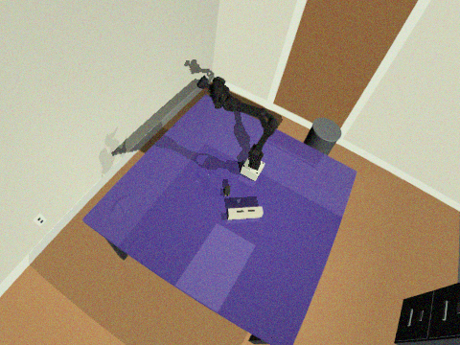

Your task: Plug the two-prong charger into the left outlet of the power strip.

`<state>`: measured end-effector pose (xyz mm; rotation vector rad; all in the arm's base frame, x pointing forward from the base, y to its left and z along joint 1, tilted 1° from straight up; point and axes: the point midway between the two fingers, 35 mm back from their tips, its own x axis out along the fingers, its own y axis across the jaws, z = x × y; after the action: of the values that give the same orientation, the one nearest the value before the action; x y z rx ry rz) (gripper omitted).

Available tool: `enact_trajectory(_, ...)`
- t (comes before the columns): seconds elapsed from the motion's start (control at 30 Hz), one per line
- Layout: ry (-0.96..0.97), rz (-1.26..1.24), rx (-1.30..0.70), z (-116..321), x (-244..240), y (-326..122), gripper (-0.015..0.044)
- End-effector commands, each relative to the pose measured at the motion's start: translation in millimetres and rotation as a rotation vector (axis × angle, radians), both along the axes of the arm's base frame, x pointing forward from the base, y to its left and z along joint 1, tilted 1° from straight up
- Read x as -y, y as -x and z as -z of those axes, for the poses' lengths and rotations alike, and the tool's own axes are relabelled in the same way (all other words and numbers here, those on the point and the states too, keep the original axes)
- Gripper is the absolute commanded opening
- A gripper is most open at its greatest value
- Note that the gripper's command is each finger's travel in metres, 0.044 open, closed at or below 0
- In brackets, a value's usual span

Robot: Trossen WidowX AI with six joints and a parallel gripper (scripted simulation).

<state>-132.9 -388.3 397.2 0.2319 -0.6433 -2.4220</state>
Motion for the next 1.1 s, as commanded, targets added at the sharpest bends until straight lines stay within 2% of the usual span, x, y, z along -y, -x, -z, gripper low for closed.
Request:
enact_trajectory(0.0,-0.114,-0.092,-0.030,20,14,-24,0.0440)
enact_trajectory(0.53,-0.478,-0.442,-0.180,87,35,-122,0.0440)
enact_trajectory(1.07,-0.778,-0.794,-0.369,151,18,-217,0.0440)
